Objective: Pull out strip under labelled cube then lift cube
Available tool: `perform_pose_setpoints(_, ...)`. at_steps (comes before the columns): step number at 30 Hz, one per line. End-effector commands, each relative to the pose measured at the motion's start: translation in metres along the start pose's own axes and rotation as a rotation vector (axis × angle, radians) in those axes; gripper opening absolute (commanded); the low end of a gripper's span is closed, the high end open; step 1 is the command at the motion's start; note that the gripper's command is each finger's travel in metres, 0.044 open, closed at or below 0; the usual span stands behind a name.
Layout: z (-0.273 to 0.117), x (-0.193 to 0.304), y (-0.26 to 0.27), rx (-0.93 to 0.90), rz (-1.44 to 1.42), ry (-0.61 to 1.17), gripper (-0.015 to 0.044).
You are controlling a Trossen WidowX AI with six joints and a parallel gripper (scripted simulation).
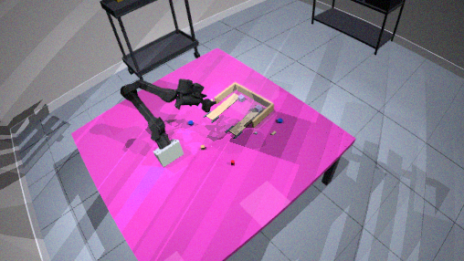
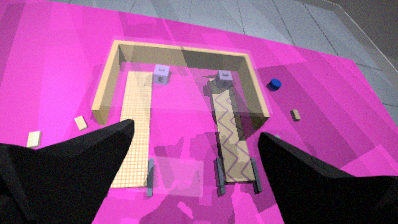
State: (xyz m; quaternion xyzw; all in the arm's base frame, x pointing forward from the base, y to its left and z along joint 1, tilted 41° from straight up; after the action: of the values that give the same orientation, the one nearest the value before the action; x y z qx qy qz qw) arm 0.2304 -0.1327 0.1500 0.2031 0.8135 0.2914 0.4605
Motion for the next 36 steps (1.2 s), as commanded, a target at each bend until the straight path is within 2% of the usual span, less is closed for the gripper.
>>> perform_pose_setpoints(1,0.014,0.006,-0.004,-0.011,0.085,0.058,0.04)
perform_pose_setpoints(16,0.014,0.006,-0.004,-0.011,0.085,0.058,0.04)
perform_pose_setpoints(20,0.03,-0.007,-0.013,0.018,0.069,0.131,0.0295)
perform_pose_setpoints(31,0.105,-0.035,-0.06,0.082,0.008,0.519,0.0006)
perform_pose_setpoints(36,0.138,-0.03,-0.083,0.069,-0.009,0.72,0.0)
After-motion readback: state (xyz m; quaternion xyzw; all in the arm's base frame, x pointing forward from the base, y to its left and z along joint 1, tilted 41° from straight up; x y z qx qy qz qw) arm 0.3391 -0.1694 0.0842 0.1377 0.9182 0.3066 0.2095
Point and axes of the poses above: the point midway between the two fingers, 35 mm back from their tips, its own z axis out along the fingers, its own y axis across the jaws, x = y × z, the point moved 8 cm from there along -z, back along the fingers, and after that the axes turned 7 degrees about z, right-handed, at the moved point
